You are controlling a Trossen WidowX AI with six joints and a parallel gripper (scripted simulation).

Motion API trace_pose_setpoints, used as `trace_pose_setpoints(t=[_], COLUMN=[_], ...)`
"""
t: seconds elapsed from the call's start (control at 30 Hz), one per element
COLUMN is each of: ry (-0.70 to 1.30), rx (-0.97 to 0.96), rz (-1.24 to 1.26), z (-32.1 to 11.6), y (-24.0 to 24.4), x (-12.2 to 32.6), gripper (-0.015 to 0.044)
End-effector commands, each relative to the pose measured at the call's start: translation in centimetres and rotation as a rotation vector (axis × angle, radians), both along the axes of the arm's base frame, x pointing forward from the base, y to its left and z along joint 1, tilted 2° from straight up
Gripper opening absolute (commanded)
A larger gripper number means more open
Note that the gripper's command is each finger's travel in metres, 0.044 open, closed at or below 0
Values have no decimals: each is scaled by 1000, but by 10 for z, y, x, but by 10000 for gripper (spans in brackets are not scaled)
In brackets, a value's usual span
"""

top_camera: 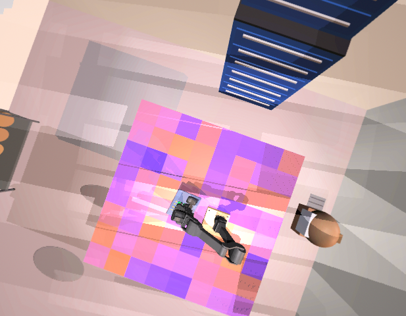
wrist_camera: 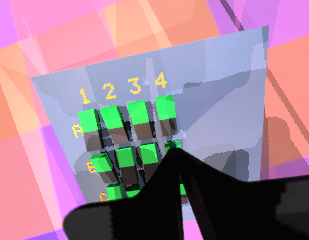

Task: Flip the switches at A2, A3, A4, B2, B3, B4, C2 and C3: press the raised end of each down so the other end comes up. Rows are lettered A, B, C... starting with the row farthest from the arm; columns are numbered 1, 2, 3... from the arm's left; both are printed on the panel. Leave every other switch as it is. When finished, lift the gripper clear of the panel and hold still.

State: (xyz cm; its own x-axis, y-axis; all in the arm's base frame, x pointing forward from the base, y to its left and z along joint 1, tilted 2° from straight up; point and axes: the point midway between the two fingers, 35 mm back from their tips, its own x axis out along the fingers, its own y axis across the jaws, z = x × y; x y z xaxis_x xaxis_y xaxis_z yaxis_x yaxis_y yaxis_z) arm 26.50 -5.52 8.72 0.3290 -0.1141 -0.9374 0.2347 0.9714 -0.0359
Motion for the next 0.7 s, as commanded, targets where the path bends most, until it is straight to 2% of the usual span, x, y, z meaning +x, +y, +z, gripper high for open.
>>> trace_pose_setpoints(t=[0.0, 0.67], ry=[2, 2], rx=[4, 4], rz=[6, 6], z=[-2, -4], y=[1, 0], x=[0, 1], gripper=[0, 0])
